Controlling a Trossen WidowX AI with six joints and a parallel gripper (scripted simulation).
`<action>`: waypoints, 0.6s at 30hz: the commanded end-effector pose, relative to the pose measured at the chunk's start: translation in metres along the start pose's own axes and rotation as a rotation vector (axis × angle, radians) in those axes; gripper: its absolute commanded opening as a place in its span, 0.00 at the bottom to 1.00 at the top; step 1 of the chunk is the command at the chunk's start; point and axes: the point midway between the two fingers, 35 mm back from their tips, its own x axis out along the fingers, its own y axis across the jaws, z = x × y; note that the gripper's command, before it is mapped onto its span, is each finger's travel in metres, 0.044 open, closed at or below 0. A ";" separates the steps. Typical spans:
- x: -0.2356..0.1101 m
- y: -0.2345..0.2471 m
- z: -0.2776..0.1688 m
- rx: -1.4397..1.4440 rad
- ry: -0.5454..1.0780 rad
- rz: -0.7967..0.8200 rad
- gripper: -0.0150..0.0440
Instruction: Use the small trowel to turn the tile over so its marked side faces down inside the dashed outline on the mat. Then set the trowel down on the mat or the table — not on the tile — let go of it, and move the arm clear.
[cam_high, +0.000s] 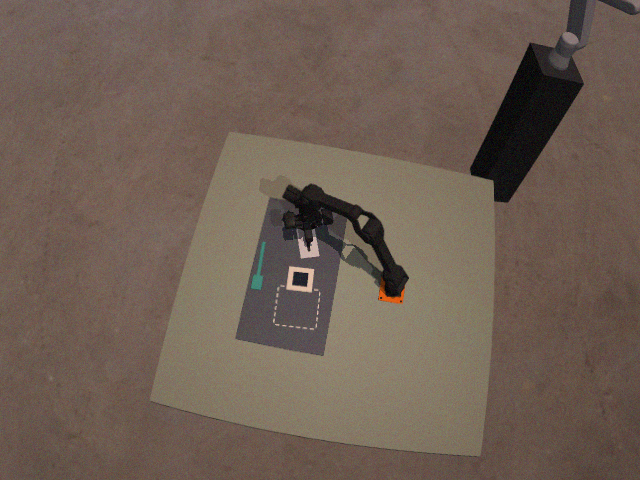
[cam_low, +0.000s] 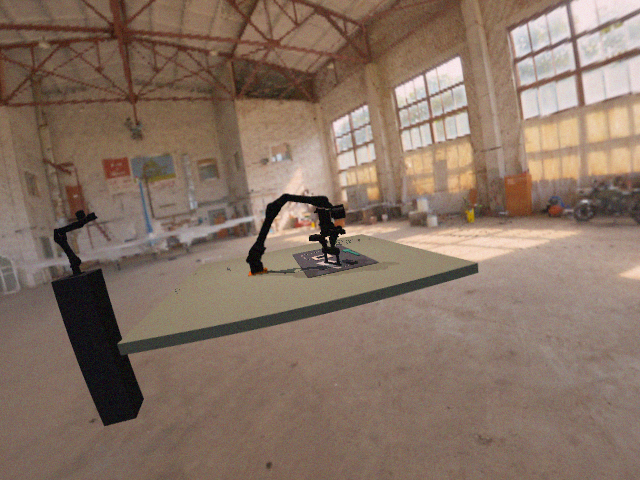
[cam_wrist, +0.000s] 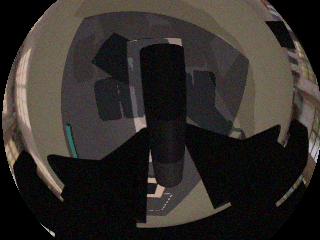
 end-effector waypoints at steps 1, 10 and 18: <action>0.001 -0.001 0.000 -0.048 -0.001 -0.005 0.47; 0.001 -0.001 0.000 -0.318 0.000 -0.005 0.47; 0.001 -0.001 0.000 -0.558 0.000 -0.005 0.47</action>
